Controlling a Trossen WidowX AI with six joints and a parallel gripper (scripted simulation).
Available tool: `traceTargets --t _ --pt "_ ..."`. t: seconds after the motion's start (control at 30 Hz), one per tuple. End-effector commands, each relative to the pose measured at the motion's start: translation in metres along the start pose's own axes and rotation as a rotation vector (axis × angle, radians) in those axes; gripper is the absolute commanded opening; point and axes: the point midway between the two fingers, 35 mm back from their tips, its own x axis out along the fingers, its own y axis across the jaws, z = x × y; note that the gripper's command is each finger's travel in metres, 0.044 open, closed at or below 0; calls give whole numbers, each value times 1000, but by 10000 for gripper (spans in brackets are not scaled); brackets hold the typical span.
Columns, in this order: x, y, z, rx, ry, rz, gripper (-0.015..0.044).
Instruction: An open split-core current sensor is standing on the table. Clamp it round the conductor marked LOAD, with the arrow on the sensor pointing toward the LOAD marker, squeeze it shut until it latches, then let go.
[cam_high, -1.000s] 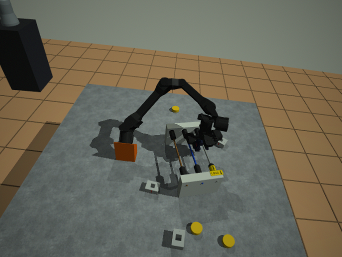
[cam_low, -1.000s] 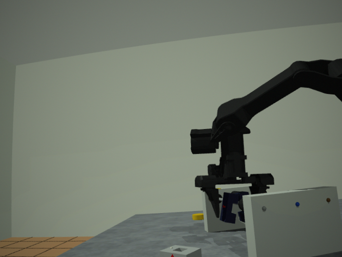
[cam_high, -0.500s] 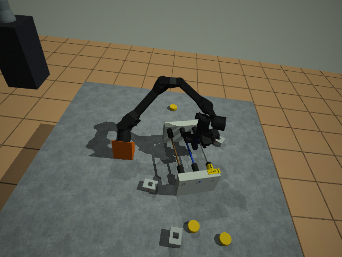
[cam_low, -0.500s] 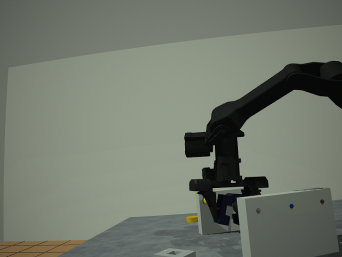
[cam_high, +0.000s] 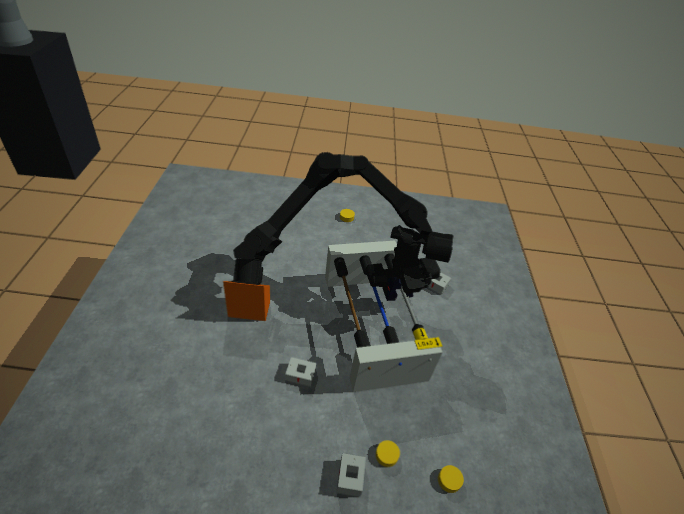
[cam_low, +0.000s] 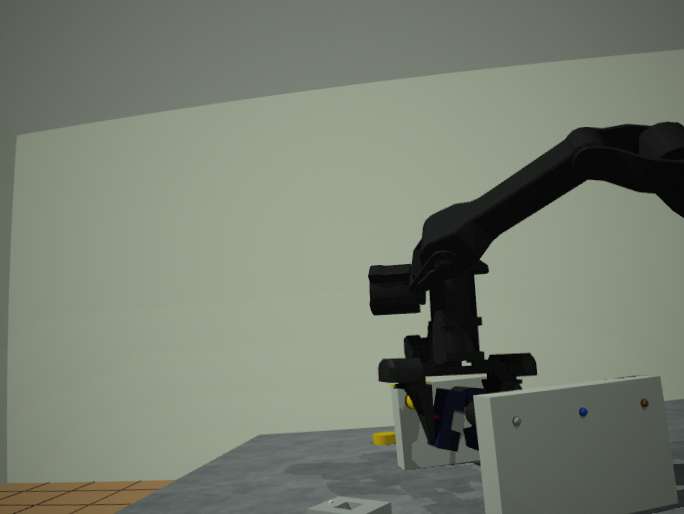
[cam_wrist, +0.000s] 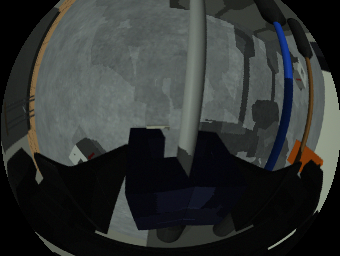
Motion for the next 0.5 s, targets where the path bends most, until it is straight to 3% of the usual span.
traceTargets --t 0.0,0.17,0.47 --pt "0 0 0 -2 0 1 129" --pt "0 0 0 -2 0 1 0" --pt "0 0 0 -2 0 1 0"
